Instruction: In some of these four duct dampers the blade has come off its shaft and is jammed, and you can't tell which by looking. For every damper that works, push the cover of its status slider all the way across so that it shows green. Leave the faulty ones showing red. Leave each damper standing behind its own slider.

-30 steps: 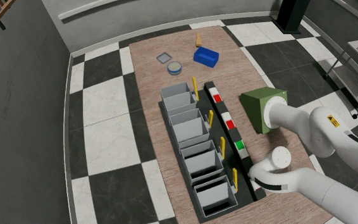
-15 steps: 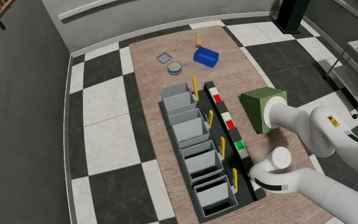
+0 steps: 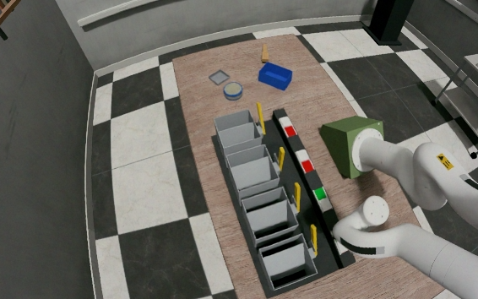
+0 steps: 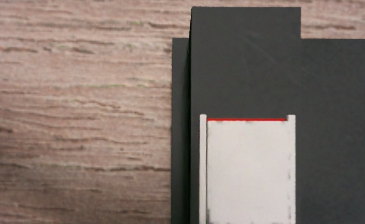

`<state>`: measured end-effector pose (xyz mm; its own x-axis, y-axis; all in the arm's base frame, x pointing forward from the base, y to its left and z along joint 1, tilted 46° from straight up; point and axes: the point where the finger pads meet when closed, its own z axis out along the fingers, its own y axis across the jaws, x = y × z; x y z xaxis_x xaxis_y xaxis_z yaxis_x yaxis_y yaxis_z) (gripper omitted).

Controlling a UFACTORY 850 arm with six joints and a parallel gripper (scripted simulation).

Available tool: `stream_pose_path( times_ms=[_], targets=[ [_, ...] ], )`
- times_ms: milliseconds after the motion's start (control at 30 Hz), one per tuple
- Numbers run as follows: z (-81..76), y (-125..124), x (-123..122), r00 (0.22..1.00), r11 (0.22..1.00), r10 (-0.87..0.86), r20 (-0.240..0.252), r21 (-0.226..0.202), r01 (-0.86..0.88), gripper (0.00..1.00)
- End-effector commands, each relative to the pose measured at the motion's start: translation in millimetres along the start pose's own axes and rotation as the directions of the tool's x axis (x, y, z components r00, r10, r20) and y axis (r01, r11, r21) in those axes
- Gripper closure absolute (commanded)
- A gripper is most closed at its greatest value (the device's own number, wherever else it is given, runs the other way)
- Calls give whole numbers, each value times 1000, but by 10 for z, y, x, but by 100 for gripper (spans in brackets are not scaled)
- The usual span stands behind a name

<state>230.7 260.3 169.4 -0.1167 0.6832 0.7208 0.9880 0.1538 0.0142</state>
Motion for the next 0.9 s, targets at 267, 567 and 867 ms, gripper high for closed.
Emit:
stream_pose_path(
  times_ms=[267,567,867],
  targets=[
    [-2,4,1,1000,1000,0,0,-1,0,100],
    [-2,5,-35,1000,1000,0,0,-1,0,100],
    [-2,4,-59,1000,1000,0,0,-1,0,100]
  ],
)
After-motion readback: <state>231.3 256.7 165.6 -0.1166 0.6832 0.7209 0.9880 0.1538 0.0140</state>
